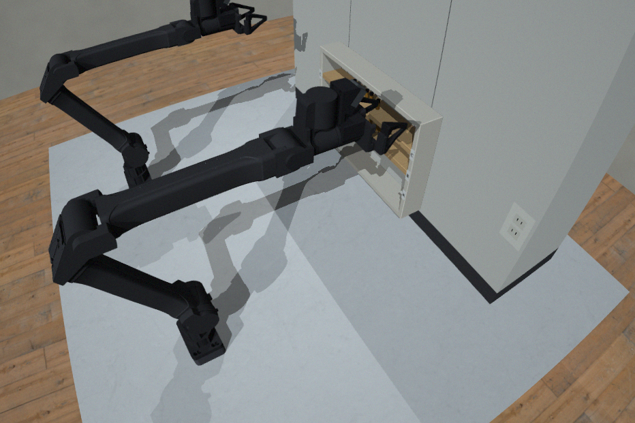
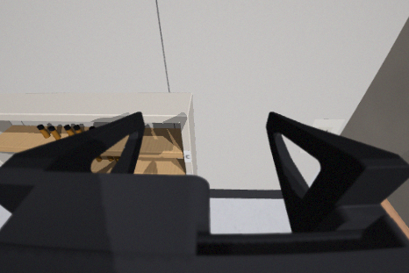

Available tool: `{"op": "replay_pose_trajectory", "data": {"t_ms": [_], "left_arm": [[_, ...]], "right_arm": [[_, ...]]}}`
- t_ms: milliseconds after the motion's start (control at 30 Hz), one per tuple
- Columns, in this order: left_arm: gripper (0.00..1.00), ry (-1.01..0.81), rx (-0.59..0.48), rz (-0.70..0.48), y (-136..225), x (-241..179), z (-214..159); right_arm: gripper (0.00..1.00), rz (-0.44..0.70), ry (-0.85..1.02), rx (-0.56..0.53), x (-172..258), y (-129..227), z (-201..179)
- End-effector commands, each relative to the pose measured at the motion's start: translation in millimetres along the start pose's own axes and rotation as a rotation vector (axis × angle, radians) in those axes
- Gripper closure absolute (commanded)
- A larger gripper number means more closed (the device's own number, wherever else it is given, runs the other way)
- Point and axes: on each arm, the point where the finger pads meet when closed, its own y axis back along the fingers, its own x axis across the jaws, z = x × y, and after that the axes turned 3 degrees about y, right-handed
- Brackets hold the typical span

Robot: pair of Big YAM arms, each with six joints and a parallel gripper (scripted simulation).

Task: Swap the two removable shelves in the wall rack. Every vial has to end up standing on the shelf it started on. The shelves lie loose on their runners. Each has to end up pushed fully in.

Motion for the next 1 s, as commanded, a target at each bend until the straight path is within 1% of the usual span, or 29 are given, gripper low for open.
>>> {"op": "replay_pose_trajectory", "data": {"t_ms": [0, 567, 600, 700, 800, 900, 967], "left_arm": [[0.00, 0.000, -0.024, -0.003, 2, -1, 13], [0.00, 0.000, -0.024, -0.003, 2, -1, 13], [0.00, -0.017, -0.011, -0.009, 0, -4, 2], [0.00, -0.110, -0.016, -0.025, -5, -13, -12], [0.00, -0.234, -0.052, -0.055, -11, -30, -22], [0.00, -0.385, -0.106, -0.106, -20, -57, -39], [0.00, -0.449, -0.130, -0.129, -25, -71, -48]], "right_arm": [[0.00, -0.002, 0.002, -0.022, -1, 2, 11], [0.00, -0.002, 0.002, -0.022, -1, 2, 11], [0.00, 0.000, 0.018, -0.013, 1, 1, 2], [0.00, 0.022, 0.104, -0.013, 11, -5, -14], [0.00, 0.041, 0.218, -0.047, 21, -11, -25], [0.00, 0.074, 0.355, -0.095, 38, -20, -45], [0.00, 0.091, 0.413, -0.118, 47, -24, -55]]}}
